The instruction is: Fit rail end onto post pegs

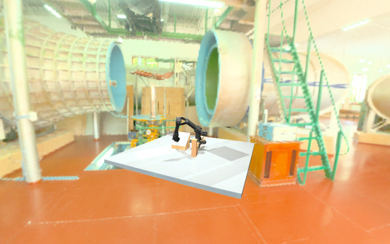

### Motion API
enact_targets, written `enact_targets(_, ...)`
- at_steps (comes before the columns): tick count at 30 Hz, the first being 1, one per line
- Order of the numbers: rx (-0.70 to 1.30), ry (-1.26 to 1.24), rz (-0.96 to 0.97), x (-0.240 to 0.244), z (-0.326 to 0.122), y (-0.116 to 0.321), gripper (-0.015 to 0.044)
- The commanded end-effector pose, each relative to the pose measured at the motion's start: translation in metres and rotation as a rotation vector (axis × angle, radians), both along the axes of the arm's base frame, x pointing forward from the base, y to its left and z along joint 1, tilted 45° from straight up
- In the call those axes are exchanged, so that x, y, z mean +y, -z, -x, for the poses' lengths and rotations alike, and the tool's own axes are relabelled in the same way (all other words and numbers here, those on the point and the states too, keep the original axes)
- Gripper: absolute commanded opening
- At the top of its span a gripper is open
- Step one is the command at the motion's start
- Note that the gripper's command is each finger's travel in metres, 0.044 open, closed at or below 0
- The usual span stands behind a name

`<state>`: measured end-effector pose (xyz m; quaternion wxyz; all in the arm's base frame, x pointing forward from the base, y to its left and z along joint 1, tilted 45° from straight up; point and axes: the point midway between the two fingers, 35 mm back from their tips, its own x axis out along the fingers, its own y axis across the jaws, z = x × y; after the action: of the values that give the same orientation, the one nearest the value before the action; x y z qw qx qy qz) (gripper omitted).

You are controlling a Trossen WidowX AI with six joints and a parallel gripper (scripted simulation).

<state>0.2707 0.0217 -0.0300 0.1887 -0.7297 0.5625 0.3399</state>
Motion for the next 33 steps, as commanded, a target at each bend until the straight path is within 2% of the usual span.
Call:
enact_targets(1,0.000,-0.005,0.004,-0.0003,-0.0004,-0.0001,0.0040)
enact_targets(7,0.000,-0.005,0.004,-0.0003,-0.0004,-0.0001,0.0000)
enact_targets(33,0.000,-0.005,0.004,0.0055,0.0001,-0.0048,0.0000)
